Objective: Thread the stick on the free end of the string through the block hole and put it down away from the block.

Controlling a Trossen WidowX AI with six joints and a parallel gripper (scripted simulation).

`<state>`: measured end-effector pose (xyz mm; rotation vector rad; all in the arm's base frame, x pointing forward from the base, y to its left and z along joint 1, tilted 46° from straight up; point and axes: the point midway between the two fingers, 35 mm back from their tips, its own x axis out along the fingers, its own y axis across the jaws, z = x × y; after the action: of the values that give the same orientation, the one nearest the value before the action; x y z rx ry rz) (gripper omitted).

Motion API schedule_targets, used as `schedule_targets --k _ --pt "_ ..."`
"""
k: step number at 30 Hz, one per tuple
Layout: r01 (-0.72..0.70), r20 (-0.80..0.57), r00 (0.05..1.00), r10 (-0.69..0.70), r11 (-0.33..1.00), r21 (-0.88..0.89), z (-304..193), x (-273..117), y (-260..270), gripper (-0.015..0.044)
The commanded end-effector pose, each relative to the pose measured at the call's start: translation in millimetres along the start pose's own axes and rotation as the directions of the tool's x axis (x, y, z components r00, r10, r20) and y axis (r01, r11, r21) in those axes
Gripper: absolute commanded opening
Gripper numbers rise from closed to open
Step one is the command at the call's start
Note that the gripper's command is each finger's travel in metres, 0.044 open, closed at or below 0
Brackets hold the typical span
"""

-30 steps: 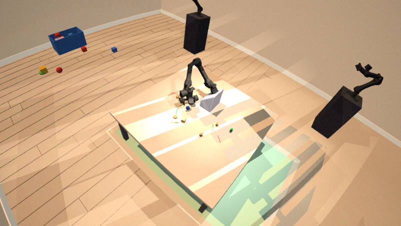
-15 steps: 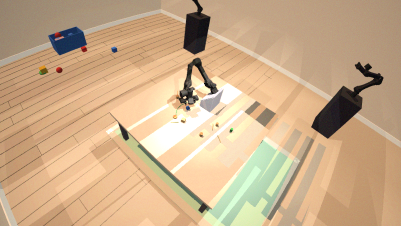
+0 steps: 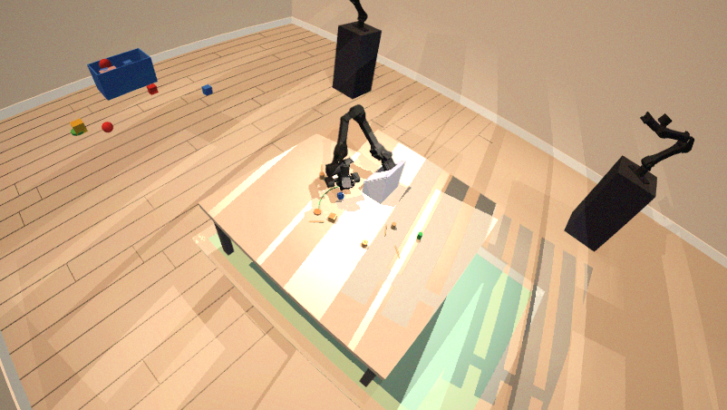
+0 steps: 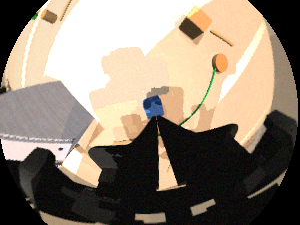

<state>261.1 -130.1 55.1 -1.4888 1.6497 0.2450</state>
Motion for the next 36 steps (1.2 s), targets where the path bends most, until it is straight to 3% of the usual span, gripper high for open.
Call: schedule_targets --k 1,10,19,20,21,30,36 --pt "0.000 0.000 1.000 0.000 1.000 0.000 0.0 0.0 0.0 0.0000" --pt "0.000 0.000 1.000 0.000 1.000 0.000 0.0 0.0 0.0 0.0000" --pt "0.000 0.000 1.000 0.000 1.000 0.000 0.0 0.0 0.0 0.0236" --pt "0.000 0.000 1.000 0.000 1.000 0.000 0.0 0.0 0.0 0.0239" --pt "0.000 0.000 1.000 0.000 1.000 0.000 0.0 0.0 0.0 0.0239" --pt "0.000 0.000 1.000 0.000 1.000 0.000 0.0 0.0 0.0 0.0003" --pt "0.000 0.000 1.000 0.000 1.000 0.000 0.0 0.0 0.0 0.0000"
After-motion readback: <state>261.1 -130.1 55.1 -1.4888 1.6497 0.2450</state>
